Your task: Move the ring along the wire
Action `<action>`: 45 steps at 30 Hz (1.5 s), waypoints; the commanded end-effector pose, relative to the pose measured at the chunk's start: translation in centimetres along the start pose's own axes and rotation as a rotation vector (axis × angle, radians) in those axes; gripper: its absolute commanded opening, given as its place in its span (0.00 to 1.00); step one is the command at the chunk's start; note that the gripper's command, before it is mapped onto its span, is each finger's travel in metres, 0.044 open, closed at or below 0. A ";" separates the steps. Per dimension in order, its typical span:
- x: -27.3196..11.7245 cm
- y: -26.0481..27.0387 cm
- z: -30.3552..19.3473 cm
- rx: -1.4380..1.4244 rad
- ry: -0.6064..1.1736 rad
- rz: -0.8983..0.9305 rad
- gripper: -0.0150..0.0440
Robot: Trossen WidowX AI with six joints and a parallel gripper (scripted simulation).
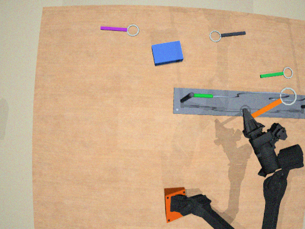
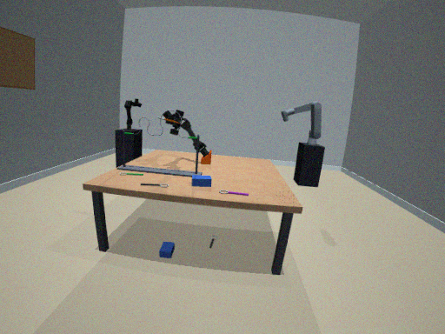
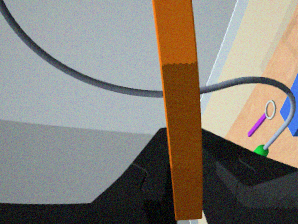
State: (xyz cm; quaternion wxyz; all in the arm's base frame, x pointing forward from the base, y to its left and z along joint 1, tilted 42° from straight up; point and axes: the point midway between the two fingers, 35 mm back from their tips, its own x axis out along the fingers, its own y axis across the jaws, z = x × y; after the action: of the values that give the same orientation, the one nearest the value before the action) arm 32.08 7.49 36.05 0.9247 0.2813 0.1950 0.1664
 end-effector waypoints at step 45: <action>-0.6 -2.2 0.8 -0.544 0.071 -0.305 0.00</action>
State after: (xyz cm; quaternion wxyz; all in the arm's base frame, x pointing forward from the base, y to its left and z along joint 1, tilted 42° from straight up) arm 32.31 5.30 35.39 0.9725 0.0095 0.2153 0.0883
